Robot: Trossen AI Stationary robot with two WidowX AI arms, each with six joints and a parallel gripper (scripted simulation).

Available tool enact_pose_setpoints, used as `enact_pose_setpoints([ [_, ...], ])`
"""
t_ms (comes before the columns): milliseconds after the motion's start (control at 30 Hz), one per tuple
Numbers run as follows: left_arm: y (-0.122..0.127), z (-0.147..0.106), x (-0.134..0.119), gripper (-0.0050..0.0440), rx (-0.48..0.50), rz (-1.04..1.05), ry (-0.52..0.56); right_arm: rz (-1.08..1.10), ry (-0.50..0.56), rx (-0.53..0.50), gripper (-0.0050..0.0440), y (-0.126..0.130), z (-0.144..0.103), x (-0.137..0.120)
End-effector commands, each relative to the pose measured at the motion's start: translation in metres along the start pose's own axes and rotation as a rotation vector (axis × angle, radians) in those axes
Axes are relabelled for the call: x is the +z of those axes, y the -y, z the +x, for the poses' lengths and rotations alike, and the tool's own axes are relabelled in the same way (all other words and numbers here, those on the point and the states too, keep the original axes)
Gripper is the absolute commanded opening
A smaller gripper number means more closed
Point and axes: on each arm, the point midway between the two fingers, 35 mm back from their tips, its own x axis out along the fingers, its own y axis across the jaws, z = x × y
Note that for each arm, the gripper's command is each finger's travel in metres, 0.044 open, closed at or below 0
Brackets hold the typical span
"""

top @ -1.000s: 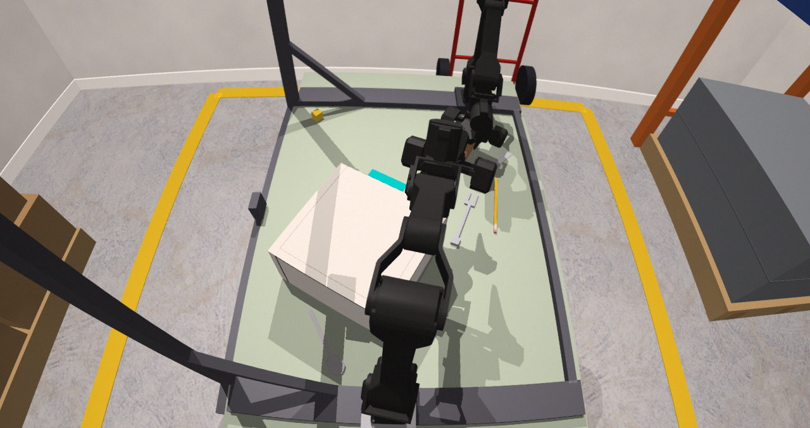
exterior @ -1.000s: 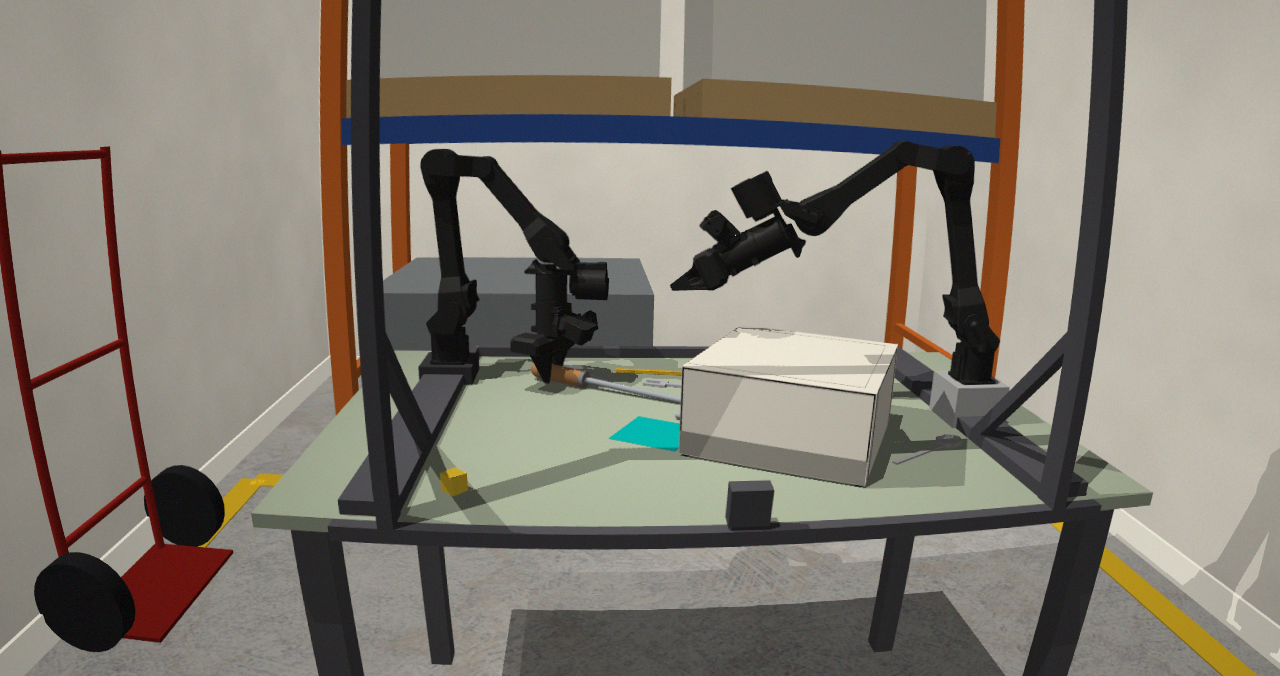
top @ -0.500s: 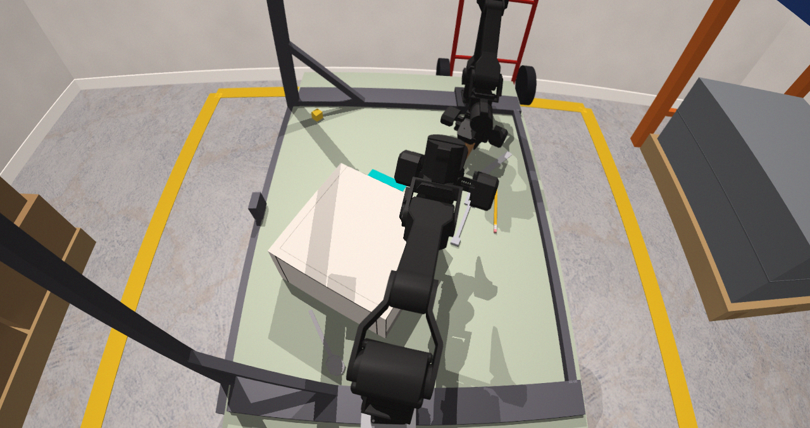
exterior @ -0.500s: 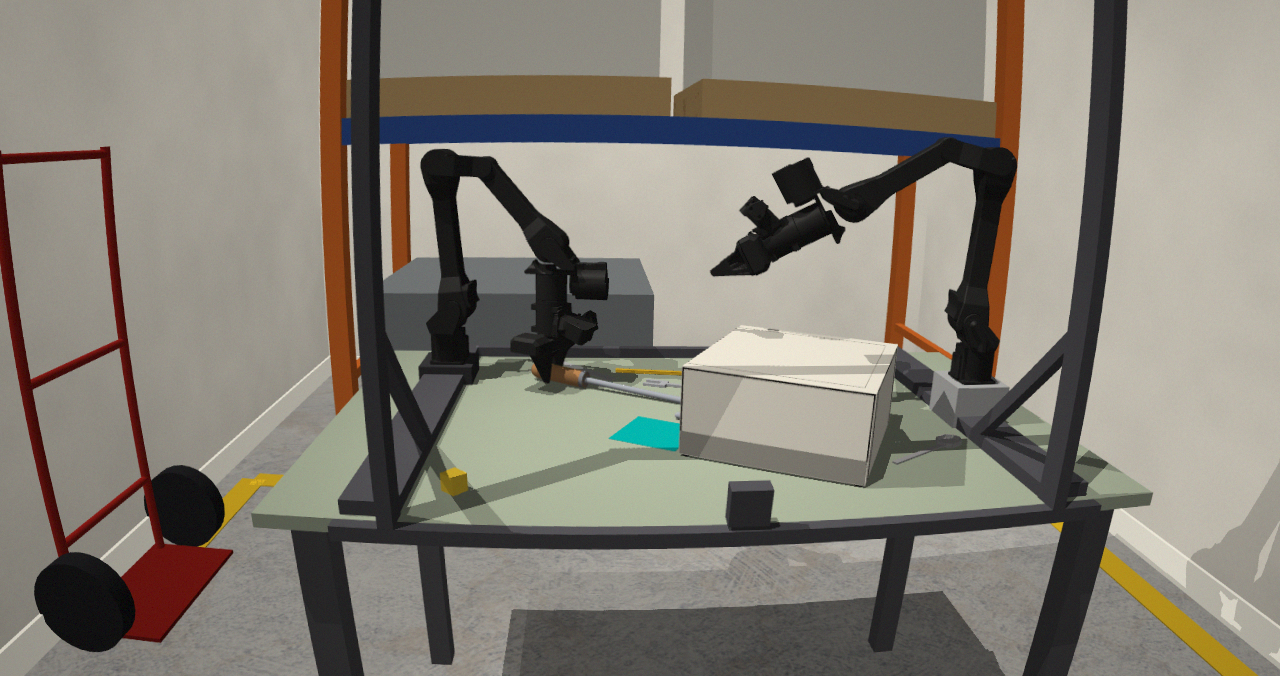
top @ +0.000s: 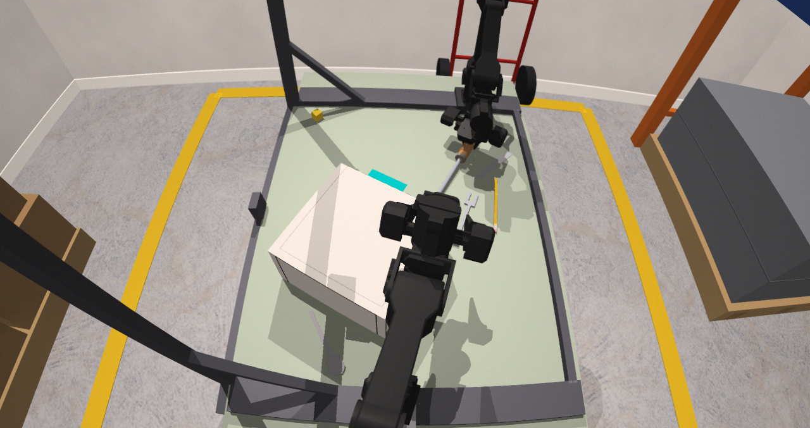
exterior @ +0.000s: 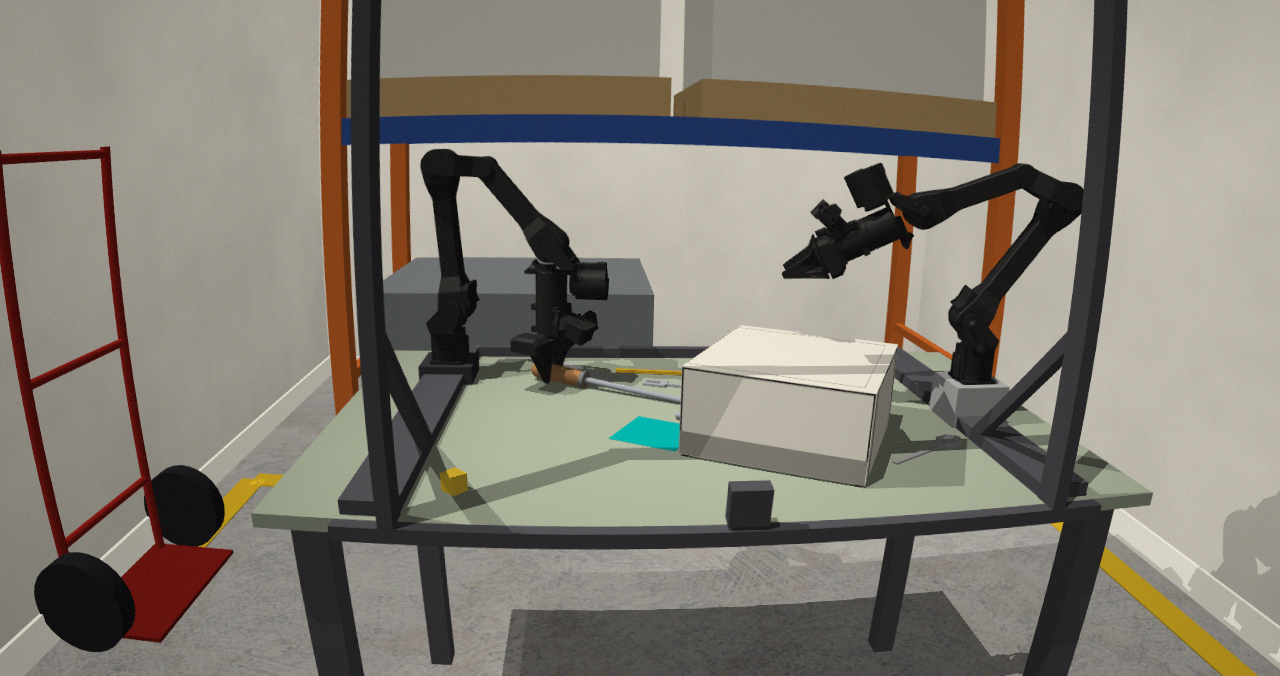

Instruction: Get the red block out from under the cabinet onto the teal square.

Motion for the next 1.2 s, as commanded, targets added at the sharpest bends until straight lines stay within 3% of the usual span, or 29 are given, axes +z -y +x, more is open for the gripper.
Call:
enact_pose_setpoints([
  [0,-0.003,-0.004,0.004,0.0113,0.010,-0.007,0.020,-0.016,0.024,0.025,0.0440,-0.001,-0.032,-0.021],
  [433,-0.003,-0.004,0.004,0.0113,0.010,-0.007,0.020,-0.032,0.036,0.057,0.0440,-0.004,-0.051,-0.062],
  [1167,-0.003,-0.003,0.005,0.0113,0.009,-0.009,0.016,-0.029,0.037,0.057,0.0440,-0.004,-0.051,-0.060],
])
